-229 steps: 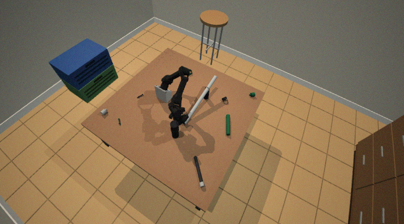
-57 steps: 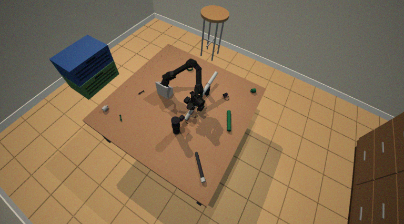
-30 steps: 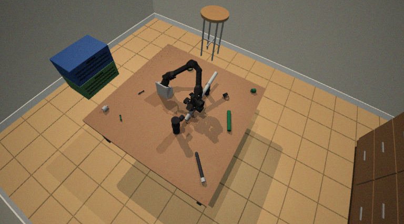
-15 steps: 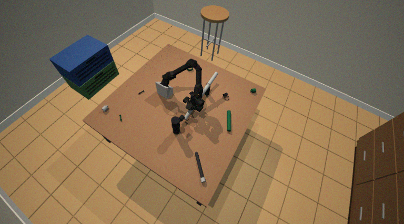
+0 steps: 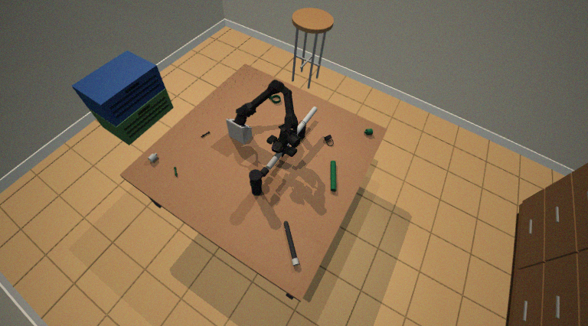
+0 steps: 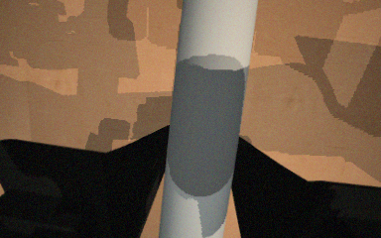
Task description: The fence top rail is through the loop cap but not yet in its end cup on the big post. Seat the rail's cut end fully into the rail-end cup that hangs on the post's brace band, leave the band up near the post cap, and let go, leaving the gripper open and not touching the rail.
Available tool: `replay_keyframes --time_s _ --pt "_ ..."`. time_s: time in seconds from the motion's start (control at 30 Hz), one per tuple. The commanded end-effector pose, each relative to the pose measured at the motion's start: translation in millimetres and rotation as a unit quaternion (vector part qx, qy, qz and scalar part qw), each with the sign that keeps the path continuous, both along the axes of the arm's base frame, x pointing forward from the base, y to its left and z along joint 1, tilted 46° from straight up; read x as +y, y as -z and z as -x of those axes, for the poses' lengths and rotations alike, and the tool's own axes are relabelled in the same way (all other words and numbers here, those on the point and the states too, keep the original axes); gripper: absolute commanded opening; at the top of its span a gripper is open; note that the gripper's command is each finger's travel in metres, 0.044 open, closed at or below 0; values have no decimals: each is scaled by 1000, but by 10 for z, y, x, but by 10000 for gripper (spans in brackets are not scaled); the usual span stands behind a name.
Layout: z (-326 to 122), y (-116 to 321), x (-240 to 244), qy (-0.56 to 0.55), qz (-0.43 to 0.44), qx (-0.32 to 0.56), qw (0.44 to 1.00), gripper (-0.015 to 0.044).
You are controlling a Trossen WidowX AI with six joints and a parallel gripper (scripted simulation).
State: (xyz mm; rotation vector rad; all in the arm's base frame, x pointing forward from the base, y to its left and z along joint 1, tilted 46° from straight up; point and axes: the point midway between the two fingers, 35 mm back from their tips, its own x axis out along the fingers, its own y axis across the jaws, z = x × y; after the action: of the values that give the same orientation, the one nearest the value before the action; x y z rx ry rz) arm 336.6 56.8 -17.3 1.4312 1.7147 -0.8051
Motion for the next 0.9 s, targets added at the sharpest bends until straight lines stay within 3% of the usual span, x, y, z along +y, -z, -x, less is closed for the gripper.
replay_keyframes --time_s 0.0,0.87 --pt "0 9 5 0 -1 0 1000 0" --pt "-74 -24 -96 0 -1 0 1000 0"
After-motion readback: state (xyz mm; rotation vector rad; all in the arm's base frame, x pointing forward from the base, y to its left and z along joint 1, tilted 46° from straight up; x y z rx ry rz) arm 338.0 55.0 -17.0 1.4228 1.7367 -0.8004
